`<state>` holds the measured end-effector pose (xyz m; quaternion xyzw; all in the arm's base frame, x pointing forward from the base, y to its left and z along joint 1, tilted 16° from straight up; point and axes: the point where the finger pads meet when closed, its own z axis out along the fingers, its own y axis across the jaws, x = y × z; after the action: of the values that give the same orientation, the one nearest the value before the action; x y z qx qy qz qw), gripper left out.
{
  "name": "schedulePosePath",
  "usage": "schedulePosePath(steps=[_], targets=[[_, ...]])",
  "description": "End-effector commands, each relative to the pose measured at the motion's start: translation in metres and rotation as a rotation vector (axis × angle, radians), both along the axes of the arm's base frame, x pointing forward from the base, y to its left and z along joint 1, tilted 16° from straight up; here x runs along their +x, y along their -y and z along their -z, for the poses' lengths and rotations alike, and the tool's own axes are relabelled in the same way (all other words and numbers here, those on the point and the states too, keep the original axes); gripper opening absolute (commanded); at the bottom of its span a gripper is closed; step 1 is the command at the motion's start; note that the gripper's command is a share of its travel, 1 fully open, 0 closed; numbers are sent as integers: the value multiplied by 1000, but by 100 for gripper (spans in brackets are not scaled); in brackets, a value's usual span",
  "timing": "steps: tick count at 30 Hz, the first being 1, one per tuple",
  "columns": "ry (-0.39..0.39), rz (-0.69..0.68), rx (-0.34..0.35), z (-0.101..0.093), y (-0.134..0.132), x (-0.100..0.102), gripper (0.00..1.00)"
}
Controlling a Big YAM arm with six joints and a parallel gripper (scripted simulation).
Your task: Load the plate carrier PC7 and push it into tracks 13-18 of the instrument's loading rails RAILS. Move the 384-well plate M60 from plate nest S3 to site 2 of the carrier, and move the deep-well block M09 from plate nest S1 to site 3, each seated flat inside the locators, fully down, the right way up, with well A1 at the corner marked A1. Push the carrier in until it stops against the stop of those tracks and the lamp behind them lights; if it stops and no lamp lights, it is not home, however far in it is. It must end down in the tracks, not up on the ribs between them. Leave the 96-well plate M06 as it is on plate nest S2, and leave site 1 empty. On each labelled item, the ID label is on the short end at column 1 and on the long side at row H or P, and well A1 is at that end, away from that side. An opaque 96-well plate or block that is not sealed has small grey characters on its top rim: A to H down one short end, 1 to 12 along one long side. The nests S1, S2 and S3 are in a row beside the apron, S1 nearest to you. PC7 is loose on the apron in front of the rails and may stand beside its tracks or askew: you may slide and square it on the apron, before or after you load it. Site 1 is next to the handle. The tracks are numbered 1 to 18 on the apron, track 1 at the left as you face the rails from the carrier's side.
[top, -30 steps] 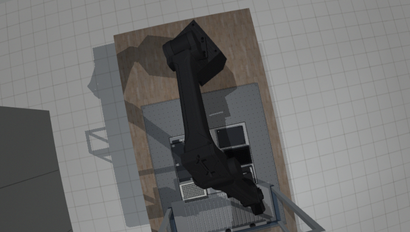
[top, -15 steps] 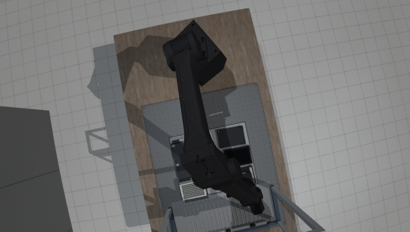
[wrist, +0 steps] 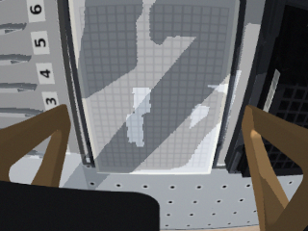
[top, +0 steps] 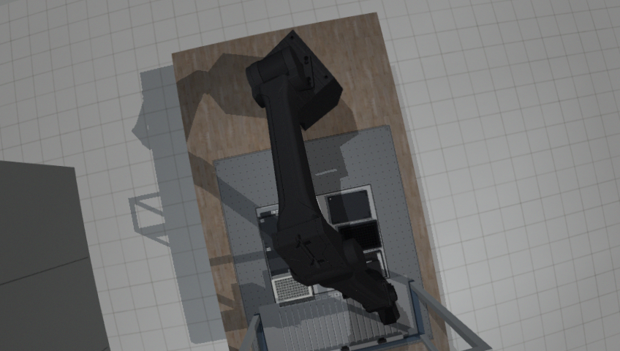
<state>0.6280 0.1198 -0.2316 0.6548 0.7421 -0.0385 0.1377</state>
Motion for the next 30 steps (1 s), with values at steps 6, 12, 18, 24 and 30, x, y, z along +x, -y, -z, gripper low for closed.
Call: schedulePosePath(steps=[6, 12, 18, 24, 30], targets=[[45, 8, 11, -20, 5, 21, 100], [45, 8, 11, -20, 5, 21, 100], [13, 8, 3, -8, 8, 13, 100], [13, 8, 3, -8, 8, 13, 100], [13, 8, 3, -8, 8, 13, 100]])
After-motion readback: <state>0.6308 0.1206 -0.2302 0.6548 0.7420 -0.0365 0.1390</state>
